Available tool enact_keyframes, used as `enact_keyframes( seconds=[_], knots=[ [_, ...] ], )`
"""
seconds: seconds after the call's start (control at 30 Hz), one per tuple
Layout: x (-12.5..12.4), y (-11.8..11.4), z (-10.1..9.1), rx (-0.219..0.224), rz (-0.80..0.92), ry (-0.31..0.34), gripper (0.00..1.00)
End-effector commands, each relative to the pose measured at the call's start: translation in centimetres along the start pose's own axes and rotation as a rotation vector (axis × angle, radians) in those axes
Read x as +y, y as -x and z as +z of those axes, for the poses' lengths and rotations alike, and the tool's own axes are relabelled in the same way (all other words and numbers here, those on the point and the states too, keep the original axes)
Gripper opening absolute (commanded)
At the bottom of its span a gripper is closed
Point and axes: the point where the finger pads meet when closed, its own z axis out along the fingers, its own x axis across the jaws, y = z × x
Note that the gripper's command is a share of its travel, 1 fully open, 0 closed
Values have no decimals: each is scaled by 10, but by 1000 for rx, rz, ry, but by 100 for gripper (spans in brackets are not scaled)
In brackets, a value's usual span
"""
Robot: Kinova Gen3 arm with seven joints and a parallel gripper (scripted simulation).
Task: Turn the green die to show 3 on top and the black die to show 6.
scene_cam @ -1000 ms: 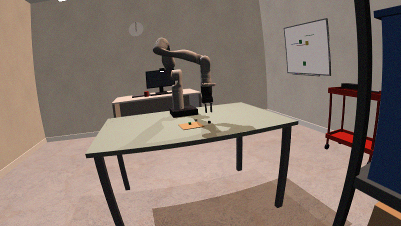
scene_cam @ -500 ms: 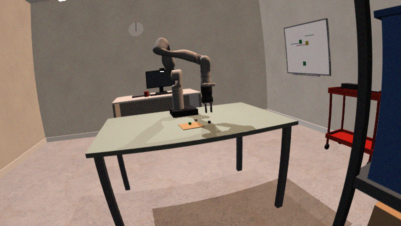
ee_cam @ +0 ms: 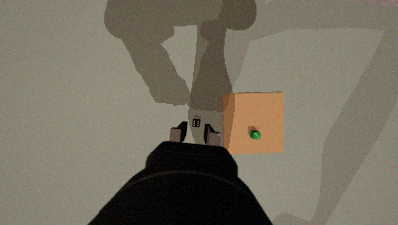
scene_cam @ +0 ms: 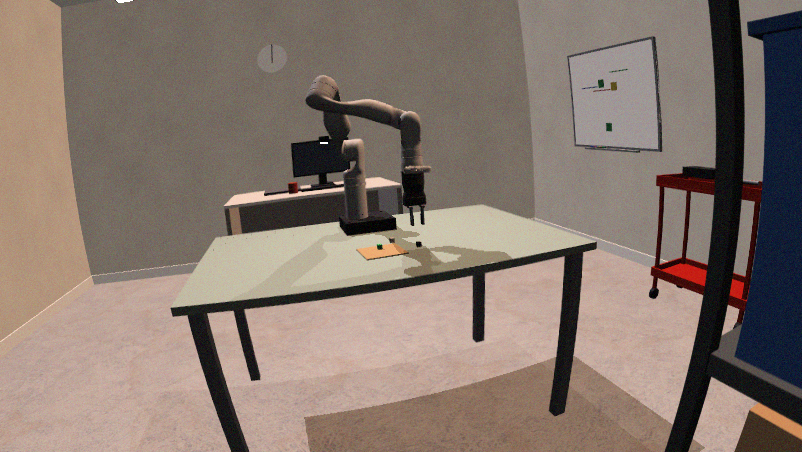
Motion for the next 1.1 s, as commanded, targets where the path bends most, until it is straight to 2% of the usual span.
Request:
enact_keyframes(
  seconds=[0.0,0.4,1.07],
  knots=[
    [0,0,0,0,0,-1,64],
    [0,0,5,0,0,-1,64],
    [-1,0,30,0,0,-1,64]
  ],
)
